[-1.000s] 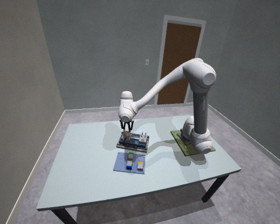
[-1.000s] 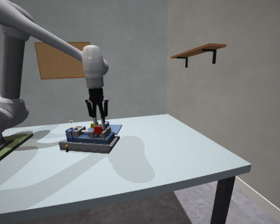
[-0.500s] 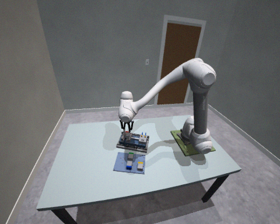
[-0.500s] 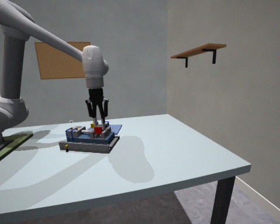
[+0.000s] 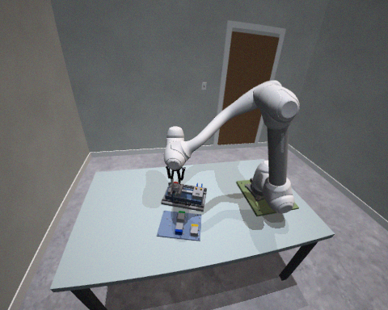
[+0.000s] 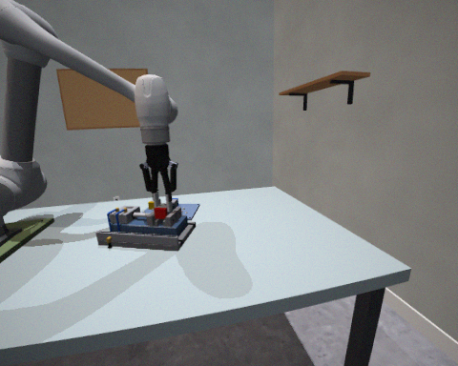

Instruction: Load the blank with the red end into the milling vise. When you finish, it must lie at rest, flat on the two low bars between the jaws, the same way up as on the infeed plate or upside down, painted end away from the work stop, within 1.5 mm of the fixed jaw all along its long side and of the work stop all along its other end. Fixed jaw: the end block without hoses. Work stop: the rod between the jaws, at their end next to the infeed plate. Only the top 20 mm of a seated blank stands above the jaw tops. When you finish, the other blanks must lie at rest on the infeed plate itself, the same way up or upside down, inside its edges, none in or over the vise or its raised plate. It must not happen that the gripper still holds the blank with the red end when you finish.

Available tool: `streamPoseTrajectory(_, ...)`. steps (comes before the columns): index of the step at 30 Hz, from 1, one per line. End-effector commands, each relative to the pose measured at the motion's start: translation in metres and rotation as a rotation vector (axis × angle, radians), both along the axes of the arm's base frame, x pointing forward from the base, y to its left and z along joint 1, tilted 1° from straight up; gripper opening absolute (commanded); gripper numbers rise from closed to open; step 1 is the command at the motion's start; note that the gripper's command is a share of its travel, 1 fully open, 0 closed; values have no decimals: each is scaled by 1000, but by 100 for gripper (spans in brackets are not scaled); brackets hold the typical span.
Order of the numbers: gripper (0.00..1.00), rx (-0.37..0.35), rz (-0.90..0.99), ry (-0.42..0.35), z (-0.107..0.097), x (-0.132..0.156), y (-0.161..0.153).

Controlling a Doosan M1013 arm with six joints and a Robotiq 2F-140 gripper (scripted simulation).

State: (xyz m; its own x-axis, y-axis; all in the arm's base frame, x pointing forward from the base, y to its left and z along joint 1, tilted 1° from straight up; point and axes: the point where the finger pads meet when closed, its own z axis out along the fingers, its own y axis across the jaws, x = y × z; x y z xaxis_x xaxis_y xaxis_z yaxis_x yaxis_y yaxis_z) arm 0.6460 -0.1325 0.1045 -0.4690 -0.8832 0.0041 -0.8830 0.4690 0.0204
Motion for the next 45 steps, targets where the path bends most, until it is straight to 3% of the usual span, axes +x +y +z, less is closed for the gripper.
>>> streamPoseTrajectory(1,0,0,0,0,0,1,0)
streamPoseTrajectory(45,0,0,0,0,-1,5,3)
